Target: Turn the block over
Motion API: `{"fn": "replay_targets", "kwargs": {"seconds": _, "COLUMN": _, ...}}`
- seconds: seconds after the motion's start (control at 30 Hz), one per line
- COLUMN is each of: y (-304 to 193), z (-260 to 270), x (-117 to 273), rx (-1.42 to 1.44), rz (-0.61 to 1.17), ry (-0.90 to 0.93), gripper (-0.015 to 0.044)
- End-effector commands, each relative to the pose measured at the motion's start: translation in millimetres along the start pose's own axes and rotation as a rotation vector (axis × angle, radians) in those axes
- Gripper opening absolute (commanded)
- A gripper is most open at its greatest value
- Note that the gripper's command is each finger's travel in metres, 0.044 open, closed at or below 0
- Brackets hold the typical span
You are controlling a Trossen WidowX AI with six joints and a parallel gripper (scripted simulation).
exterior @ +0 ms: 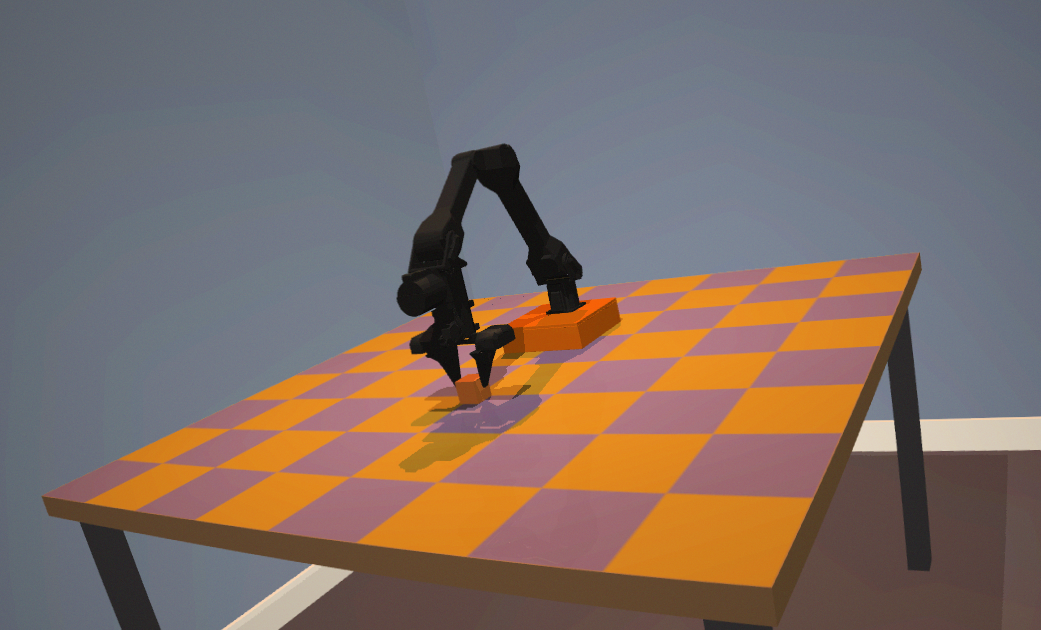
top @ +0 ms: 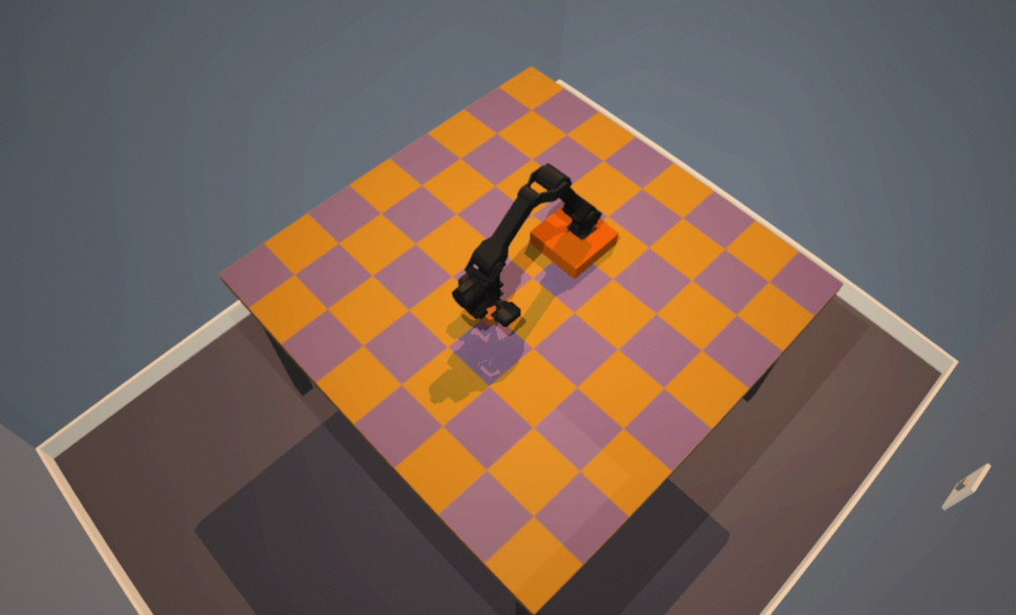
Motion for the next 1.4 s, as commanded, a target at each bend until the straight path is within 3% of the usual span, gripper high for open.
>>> {"fn": "replay_targets", "kwargs": {"seconds": 0.0, "y": 0.5, "z": 0.3, "x": -0.1, "rx": 0.001, "rz": -0.004, "ry": 0.004, "gripper": 0.0197}}
{"fn": "replay_targets", "kwargs": {"seconds": 0.57, "y": 0.5, "z": 0.3, "x": -0.1, "rx": 0.001, "rz": -0.004, "ry": 0.004, "gripper": 0.0084}}
{"fn": "replay_targets", "kwargs": {"seconds": 0.7, "y": 0.8, "z": 0.1, "x": 18.8, "rx": 0.001, "rz": -0.004, "ry": 0.004, "gripper": 0.0000}}
{"fn": "replay_targets", "kwargs": {"seconds": 0.93, "y": 0.1, "z": 0.2, "x": 29.4, "rx": 0.001, "rz": -0.014, "ry": 0.001, "gripper": 0.0000}}
{"fn": "replay_targets", "kwargs": {"seconds": 1.37, "y": -9.8, "z": 3.0, "x": 20.3, "rx": 0.002, "rz": -0.198, "ry": -0.045, "gripper": 0.0000}}
Point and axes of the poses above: the point midway between the two fingers, 35 mm back from their tips, its own x axis back along the fingers, its own z axis across the jaws, y = z × x, the point moved 7 cm from there along x, back along the fingers, and after that the axes turned 14 degrees about x, right-handed, at the moved point
